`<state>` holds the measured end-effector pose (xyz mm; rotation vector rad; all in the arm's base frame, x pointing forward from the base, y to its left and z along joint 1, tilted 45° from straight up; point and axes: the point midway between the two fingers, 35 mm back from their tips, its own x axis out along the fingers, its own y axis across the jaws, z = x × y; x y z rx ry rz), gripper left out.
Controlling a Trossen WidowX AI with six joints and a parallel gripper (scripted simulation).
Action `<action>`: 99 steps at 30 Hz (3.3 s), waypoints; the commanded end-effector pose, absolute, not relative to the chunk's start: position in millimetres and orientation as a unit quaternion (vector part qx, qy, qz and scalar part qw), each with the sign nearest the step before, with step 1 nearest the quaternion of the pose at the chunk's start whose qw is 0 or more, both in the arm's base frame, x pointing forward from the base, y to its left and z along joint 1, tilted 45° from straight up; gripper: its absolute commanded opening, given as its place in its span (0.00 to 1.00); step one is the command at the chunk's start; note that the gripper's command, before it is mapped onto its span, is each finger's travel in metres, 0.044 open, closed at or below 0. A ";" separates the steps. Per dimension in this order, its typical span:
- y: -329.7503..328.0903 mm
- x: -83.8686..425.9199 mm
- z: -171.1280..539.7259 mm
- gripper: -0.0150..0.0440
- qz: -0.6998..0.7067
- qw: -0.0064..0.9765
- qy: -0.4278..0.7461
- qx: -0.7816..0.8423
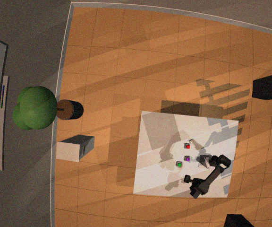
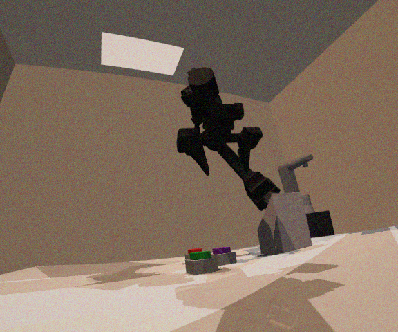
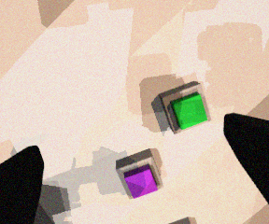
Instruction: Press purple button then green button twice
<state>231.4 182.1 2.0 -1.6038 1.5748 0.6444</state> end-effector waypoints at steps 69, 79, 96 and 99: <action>-2.9 227.4 -22.0 0.29 -0.243 0.683 0.622 -0.295; -10.6 228.0 -29.0 0.29 -0.243 0.683 0.622 -0.296; -10.6 228.0 -29.0 0.29 -0.243 0.683 0.622 -0.296; -10.6 228.0 -29.0 0.29 -0.243 0.683 0.622 -0.296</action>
